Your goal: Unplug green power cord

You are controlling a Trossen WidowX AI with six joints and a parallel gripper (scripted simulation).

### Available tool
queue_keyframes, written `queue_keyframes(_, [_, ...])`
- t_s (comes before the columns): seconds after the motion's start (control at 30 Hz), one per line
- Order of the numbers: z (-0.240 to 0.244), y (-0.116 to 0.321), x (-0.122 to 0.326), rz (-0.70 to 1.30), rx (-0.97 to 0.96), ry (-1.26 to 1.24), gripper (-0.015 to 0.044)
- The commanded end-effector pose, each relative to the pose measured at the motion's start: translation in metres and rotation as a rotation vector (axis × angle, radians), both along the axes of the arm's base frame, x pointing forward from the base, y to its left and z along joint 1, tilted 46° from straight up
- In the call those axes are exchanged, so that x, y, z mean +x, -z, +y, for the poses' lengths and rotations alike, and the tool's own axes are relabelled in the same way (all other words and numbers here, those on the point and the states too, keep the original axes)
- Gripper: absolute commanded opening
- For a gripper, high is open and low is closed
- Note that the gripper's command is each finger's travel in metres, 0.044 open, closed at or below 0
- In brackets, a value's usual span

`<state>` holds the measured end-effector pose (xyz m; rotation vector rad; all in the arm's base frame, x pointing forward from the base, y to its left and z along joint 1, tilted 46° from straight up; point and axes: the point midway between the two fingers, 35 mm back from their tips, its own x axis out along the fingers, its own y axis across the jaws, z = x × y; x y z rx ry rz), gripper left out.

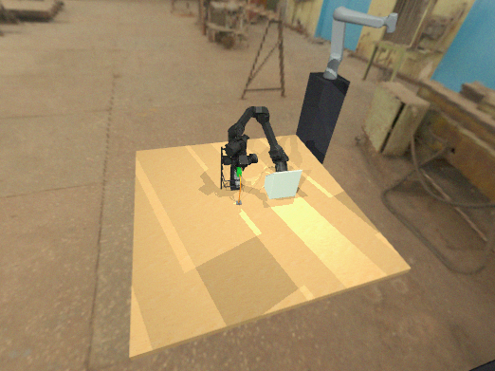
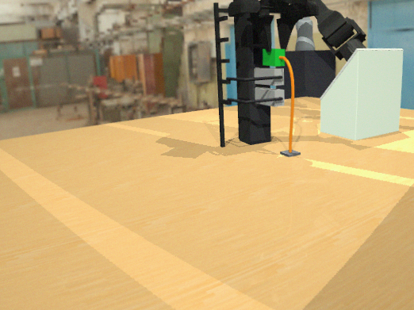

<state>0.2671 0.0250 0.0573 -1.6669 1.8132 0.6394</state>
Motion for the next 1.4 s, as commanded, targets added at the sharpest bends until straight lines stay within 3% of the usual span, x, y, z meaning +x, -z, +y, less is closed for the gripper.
queue_keyframes(0.0, [-0.003,0.002,0.000,0.001,-0.004,-0.004,0.0160])
queue_keyframes(0.13, [-0.001,0.001,0.000,0.001,0.000,0.001,0.0055])
queue_keyframes(0.4, [-0.001,0.001,0.000,0.001,0.000,0.001,0.0002])
queue_keyframes(1.37, [0.031,0.028,0.006,0.000,0.003,-0.003,0.0000])
